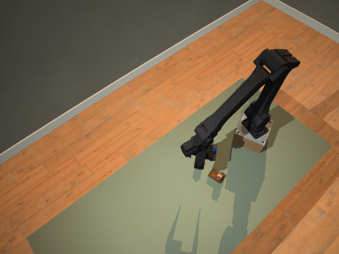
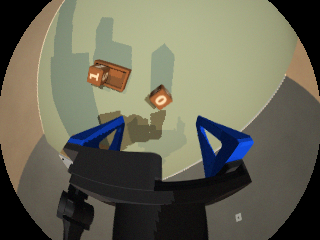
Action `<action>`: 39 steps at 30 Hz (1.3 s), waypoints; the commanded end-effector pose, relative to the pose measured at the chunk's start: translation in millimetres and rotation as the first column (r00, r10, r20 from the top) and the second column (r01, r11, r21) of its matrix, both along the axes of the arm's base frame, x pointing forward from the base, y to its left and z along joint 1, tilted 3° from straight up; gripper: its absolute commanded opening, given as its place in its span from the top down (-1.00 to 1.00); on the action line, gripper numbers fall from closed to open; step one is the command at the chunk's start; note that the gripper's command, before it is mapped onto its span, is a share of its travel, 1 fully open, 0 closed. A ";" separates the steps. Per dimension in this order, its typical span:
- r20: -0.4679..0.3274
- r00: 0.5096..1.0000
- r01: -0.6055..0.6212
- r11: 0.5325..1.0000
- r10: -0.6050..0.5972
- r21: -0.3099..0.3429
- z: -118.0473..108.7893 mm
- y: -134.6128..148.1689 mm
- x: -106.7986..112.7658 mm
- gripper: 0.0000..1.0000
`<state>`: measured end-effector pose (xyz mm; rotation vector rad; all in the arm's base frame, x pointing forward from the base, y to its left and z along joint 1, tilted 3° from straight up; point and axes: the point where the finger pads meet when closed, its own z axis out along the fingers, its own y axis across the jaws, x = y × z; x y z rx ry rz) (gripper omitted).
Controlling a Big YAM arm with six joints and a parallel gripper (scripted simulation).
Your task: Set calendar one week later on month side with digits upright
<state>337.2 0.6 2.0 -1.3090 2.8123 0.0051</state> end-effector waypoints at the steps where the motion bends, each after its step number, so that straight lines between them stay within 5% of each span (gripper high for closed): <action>1: 0.059 0.991 -0.124 0.992 0.124 -0.003 20.6 -2.2 23.8 -1.00; 8: 0.067 0.933 -0.351 0.936 0.352 -0.028 24.0 -1.9 25.3 -1.00; 14: 0.054 0.839 -0.540 0.841 0.541 -0.043 20.9 -1.7 22.0 -1.00; 24: 0.056 0.769 -0.634 0.771 0.637 -0.057 22.7 -1.6 23.4 -1.00; 25: 0.056 0.769 -0.634 0.771 0.637 -0.057 22.6 -1.6 23.4 0.08; 39: 0.055 0.772 -0.630 0.774 0.633 -0.058 22.6 -1.8 23.4 0.08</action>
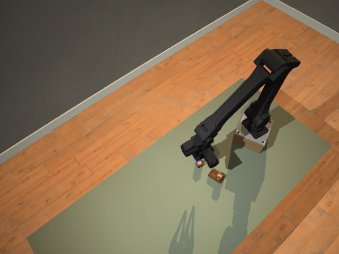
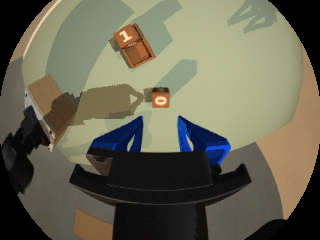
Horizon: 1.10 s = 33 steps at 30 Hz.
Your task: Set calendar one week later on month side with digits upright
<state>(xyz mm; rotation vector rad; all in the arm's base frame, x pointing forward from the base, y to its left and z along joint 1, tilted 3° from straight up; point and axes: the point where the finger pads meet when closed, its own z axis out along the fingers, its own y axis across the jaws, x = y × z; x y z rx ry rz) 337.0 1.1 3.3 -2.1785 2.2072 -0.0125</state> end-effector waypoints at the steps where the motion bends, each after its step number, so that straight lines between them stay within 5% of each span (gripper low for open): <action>1: 0.059 0.998 0.001 1.000 -0.001 0.005 21.3 -2.3 23.6 0.08; 22: 0.059 0.998 0.000 1.000 -0.001 0.005 20.8 -2.3 23.5 0.08; 33: 0.029 1.000 0.000 1.000 0.000 0.005 1.8 -2.3 13.9 0.08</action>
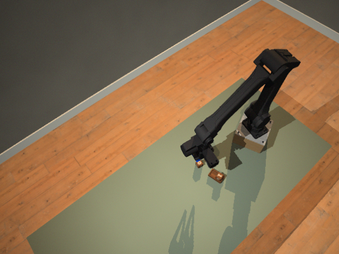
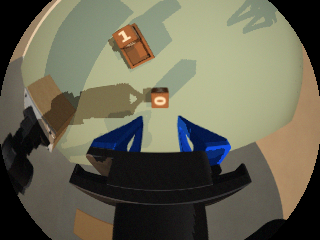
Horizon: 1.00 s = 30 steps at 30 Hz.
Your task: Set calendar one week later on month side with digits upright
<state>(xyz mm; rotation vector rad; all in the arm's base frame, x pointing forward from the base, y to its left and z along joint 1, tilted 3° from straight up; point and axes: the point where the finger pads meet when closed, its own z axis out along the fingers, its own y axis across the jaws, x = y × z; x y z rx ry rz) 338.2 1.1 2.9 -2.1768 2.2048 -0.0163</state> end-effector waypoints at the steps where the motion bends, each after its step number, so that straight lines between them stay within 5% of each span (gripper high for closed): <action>1: 0.019 1.000 0.000 1.000 0.000 0.005 -0.1 -2.3 10.0 0.08; 30: 0.008 1.000 0.001 1.000 -0.001 0.005 -40.0 -2.5 5.3 0.08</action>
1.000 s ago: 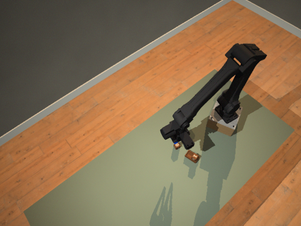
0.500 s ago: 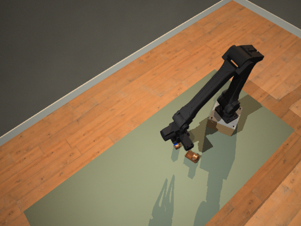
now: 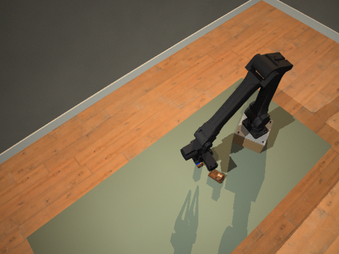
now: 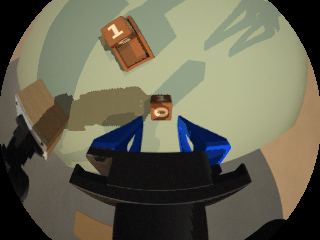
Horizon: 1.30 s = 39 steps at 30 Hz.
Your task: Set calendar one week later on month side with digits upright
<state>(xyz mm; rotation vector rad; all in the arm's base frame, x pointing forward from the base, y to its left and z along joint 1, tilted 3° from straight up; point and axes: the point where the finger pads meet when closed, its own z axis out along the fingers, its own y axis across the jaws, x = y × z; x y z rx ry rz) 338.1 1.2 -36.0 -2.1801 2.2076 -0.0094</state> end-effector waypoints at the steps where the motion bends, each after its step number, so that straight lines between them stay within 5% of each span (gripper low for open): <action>1: 0.014 1.000 0.001 1.000 -0.001 0.005 -1.1 -2.5 5.4 0.08; 2: 0.054 0.999 0.001 1.000 -0.001 0.004 8.8 -2.8 23.5 0.08; 11: 0.016 1.000 0.002 1.000 -0.002 0.005 -9.9 -2.6 6.8 0.08; 39: 0.022 1.000 0.002 1.000 -0.002 0.005 -8.6 -2.6 9.7 0.08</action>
